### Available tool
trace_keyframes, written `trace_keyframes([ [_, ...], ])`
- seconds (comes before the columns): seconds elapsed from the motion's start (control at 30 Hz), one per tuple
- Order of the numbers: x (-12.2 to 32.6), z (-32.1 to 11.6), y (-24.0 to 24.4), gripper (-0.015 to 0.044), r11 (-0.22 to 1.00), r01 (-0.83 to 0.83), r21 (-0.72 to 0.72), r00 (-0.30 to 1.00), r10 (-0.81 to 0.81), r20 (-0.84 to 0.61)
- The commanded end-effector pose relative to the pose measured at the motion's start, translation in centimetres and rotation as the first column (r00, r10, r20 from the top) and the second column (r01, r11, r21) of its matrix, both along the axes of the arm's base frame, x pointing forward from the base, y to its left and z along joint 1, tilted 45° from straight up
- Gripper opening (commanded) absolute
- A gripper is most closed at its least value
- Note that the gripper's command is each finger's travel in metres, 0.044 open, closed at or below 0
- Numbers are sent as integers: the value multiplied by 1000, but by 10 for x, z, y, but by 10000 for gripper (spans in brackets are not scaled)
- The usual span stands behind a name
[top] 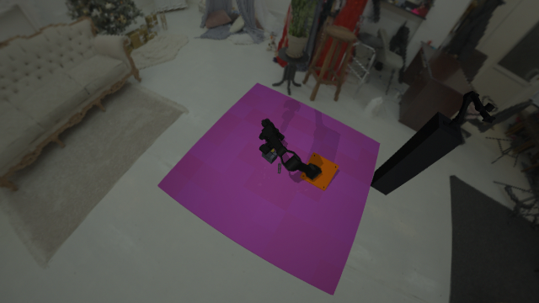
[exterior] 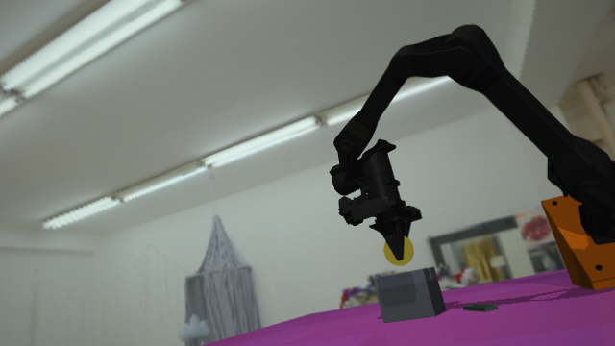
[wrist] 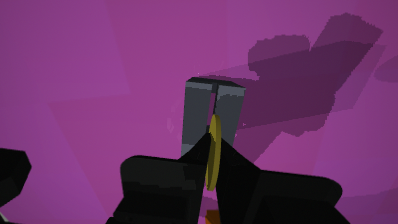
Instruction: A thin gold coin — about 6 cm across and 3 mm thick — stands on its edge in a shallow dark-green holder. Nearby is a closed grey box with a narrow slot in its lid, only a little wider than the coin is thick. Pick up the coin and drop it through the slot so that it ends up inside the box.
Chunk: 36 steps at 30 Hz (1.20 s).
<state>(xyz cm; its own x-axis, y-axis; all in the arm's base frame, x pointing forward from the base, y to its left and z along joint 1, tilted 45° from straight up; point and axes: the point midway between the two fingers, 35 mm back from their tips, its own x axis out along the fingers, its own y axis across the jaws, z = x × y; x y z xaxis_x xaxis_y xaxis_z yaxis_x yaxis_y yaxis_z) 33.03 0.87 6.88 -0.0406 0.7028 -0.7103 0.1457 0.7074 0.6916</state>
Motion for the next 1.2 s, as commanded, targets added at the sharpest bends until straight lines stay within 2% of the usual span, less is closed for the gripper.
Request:
trace_keyframes([
  [0.0,-1,-2,2,0,1000,4,3,1000,-4,-3],
  [0.53,-1,-8,8,0,1000,4,3,1000,-4,-2],
  [0.73,0,-7,7,157,1000,-2,1,1000,2,2],
  [1.03,0,-7,7,161,1000,-2,1,1000,2,2],
  [1.17,0,1,-1,266,1000,-2,0,1000,2,1],
])
